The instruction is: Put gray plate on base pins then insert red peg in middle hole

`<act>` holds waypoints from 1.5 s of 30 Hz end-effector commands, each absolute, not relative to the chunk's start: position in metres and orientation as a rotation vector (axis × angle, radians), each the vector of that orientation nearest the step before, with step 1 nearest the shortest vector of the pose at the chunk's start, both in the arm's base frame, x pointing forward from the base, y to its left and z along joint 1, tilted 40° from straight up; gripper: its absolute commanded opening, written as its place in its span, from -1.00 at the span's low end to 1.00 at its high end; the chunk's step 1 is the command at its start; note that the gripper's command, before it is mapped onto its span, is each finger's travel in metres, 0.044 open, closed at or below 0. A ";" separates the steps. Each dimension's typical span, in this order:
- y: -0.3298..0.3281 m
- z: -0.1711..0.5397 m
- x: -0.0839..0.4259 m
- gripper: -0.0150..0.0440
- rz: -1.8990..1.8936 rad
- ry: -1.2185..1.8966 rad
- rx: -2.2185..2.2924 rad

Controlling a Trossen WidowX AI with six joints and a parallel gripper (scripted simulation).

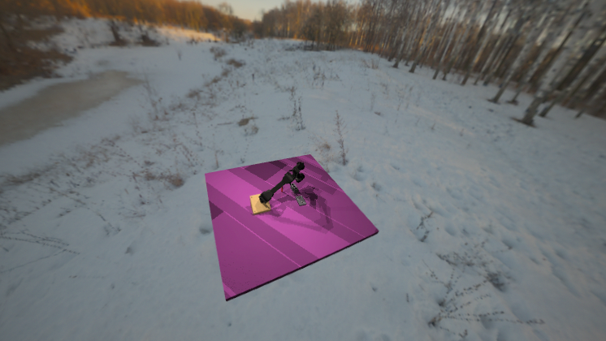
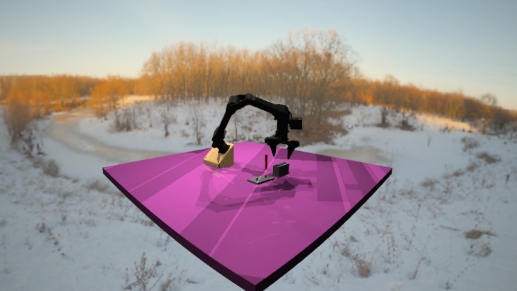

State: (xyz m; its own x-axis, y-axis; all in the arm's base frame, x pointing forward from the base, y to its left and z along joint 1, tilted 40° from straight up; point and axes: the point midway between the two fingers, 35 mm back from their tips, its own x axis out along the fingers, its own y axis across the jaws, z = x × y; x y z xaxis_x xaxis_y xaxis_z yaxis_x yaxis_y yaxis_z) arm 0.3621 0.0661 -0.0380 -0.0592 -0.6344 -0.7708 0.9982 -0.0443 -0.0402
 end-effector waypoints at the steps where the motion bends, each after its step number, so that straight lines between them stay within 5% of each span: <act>1: 0.062 -0.044 0.363 1.00 -1.501 0.703 0.681; 45: 0.015 -0.100 0.360 1.00 -1.501 0.700 0.679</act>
